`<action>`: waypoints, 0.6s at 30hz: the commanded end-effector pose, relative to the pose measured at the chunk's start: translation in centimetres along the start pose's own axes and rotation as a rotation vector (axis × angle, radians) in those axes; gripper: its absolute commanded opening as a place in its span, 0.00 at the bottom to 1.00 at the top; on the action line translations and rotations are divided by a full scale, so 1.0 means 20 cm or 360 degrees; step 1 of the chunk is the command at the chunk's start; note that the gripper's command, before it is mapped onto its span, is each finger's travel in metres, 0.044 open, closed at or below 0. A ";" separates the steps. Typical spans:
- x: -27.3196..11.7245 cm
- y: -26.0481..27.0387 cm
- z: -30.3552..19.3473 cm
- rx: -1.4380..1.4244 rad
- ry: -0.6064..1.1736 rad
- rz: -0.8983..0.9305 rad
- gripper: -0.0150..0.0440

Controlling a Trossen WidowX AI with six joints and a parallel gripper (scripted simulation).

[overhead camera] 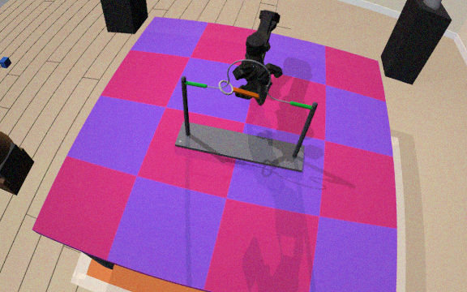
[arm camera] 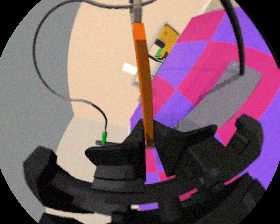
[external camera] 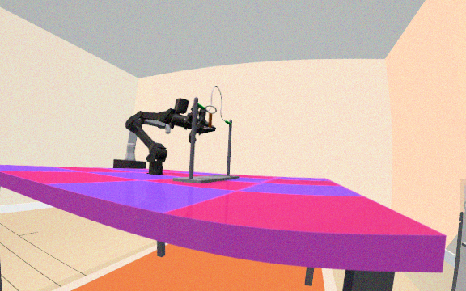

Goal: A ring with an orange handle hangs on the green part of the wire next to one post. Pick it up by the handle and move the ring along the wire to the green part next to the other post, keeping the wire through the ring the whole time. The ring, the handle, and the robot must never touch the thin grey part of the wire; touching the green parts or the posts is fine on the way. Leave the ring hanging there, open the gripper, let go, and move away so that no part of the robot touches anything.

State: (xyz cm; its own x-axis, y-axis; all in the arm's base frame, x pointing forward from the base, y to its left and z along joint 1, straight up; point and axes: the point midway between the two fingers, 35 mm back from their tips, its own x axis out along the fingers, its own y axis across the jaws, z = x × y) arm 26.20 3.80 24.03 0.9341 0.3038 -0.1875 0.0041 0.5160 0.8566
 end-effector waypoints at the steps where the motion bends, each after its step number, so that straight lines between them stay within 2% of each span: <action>1: -0.03 0.06 0.01 0.0047 0.0030 0.0042 0.00; 18: -0.12 0.21 0.05 0.0341 0.0254 0.0171 0.00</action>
State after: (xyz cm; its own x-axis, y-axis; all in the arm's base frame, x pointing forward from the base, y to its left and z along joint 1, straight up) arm 24.47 4.35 27.40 0.8760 0.4527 -0.1663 0.0057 0.3350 0.9422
